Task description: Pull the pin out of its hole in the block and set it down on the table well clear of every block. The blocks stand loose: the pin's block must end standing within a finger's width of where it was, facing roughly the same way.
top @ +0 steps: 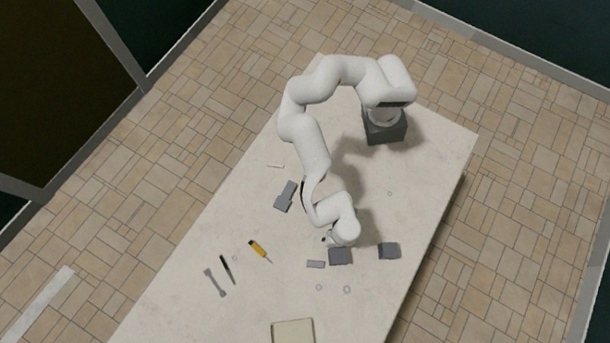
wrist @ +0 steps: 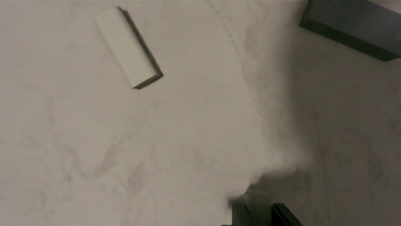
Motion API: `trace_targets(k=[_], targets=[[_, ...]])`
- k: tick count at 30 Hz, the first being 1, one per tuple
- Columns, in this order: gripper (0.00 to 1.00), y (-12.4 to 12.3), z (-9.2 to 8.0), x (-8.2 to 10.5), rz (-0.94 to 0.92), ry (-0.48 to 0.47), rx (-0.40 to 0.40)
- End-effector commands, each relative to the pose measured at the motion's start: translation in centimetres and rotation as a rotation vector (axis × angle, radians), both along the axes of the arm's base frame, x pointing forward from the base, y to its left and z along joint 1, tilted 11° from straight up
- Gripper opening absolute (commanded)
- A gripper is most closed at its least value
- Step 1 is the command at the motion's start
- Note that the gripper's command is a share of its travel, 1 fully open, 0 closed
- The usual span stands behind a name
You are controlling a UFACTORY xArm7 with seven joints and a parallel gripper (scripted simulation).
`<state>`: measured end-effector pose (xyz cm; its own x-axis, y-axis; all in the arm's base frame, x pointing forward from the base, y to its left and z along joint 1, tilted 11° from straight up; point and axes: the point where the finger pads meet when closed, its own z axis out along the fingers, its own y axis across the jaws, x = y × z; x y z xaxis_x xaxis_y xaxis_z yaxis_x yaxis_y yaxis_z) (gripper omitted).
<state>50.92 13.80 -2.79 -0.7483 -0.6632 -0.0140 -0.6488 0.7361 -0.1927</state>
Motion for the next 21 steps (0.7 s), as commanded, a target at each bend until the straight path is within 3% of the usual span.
trace_targets(k=[1, 21], targets=[[0.00, 0.12, 0.17, 0.11, 0.001, -0.004, 0.002], [0.00, -0.23, 0.12, -0.31, 0.002, -0.005, 0.002]])
